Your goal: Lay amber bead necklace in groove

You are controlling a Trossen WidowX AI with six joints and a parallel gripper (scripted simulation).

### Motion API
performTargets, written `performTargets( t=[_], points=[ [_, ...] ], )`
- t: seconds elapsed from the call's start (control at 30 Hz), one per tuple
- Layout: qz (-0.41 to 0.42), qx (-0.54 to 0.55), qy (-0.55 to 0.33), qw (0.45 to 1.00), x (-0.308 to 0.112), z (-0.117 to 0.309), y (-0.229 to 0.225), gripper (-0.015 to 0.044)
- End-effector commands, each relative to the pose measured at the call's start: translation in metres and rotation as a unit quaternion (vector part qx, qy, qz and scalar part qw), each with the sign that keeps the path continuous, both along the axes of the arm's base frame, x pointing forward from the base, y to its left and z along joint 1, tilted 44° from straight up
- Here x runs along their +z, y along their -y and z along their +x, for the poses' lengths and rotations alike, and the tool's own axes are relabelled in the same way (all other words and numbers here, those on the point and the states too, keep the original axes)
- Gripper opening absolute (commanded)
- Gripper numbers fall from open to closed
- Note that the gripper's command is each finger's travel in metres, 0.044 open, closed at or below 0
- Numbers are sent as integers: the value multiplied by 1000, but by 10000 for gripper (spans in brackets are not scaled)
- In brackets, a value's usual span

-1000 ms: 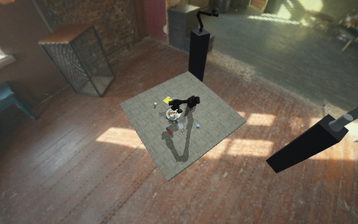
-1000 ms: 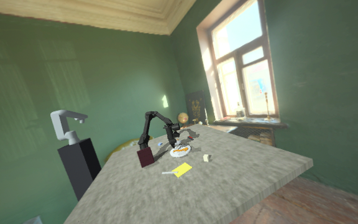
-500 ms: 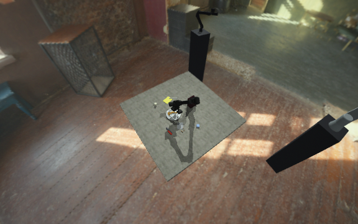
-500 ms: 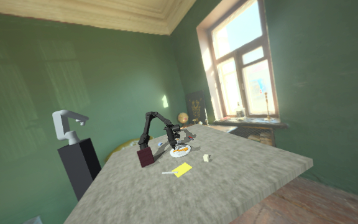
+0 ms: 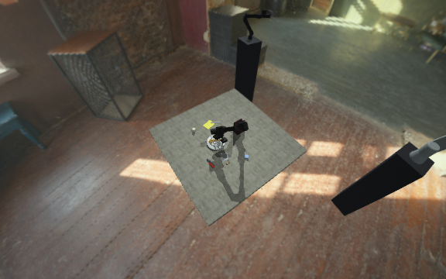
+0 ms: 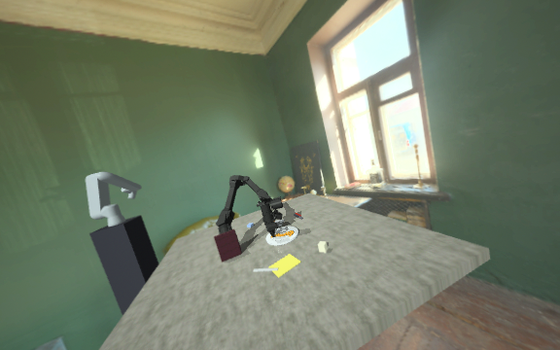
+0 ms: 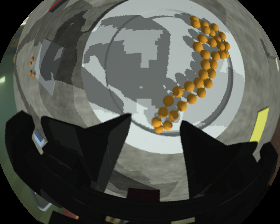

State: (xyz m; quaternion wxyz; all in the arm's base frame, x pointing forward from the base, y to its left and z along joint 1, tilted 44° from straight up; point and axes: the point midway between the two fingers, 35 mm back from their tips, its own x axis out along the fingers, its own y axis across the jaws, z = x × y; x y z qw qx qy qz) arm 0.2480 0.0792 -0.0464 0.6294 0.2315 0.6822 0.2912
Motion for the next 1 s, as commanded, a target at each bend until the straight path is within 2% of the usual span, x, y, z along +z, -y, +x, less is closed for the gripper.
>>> performTargets(
  t=[0.0,0.27,0.97],
  points=[
    [0,0,0,1000,0,0,0,197],
    [0,0,0,1000,0,0,0,0],
    [0,0,0,1000,0,0,0,0]
  ],
)
